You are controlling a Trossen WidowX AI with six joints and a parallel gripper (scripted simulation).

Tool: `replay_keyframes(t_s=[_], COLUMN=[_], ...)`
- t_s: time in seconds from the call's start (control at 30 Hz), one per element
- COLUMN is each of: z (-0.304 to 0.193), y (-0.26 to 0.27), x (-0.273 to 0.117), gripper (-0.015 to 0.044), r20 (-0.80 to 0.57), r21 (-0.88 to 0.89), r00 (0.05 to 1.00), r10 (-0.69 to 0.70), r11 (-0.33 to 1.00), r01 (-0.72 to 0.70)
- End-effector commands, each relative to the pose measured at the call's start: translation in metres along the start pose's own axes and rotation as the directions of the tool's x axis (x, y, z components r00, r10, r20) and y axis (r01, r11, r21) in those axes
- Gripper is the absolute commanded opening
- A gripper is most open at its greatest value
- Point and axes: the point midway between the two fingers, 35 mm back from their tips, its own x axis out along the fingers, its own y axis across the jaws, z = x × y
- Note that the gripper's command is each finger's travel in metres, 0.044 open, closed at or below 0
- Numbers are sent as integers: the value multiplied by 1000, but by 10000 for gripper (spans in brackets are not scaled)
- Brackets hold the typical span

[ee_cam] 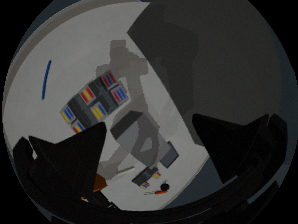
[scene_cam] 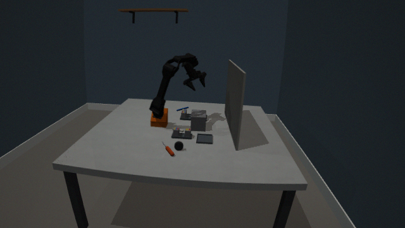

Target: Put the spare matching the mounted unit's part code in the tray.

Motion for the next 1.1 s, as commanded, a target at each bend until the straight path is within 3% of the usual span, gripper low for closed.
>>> replay_keyframes(t_s=[0.0,0.2,0.3,0.97,1.07], z=[-18,-65,-80,-80,-66], y=[-46,-107,-120,-120,-98], x=[30,79,90,90,84], gripper=[440,440,440,440,440], r20=[-78,-149,-157,-157,-150], r21=[333,760,836,836,760], r00=[986,925,904,904,901], r10=[145,350,397,397,407], r11=[936,639,541,541,630], r01=[-111,-119,-93,-93,-158])
